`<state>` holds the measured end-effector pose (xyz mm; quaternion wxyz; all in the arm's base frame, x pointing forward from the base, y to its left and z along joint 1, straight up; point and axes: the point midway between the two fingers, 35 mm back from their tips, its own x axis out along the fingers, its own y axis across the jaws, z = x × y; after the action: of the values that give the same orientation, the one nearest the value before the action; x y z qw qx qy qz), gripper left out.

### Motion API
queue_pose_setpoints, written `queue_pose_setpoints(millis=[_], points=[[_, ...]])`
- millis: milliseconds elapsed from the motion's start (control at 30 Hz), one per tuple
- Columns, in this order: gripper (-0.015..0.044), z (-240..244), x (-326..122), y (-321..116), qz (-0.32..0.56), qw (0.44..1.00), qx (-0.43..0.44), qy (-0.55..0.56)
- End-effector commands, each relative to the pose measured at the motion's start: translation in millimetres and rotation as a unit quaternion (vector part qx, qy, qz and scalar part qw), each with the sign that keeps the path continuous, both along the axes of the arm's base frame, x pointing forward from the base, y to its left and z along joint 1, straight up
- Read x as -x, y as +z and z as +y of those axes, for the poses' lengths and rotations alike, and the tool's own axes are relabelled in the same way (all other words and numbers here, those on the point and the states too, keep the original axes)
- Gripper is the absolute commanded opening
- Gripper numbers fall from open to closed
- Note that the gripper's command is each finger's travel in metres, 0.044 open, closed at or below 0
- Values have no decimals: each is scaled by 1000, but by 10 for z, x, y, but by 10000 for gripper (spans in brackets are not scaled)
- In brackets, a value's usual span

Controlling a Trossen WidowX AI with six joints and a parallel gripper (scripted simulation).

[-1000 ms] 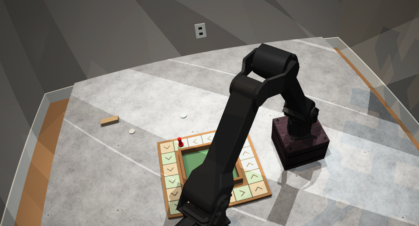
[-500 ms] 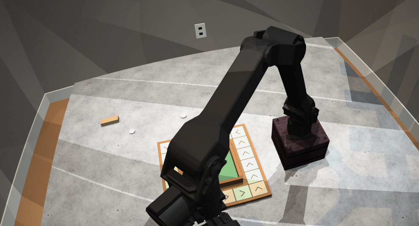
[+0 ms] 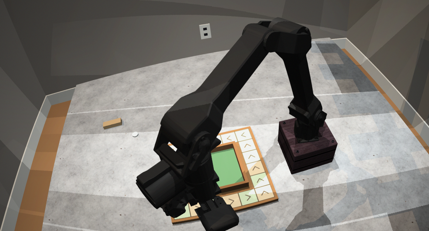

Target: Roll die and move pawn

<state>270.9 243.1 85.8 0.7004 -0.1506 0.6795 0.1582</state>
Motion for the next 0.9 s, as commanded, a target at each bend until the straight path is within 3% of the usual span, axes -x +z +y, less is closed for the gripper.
queue_pose_setpoints(millis=[0, 867], points=[[0, -278, -70, -33, 1, 1000, 0, -16], [0, -1849, -34, -353, 2, 992, 3, -126]])
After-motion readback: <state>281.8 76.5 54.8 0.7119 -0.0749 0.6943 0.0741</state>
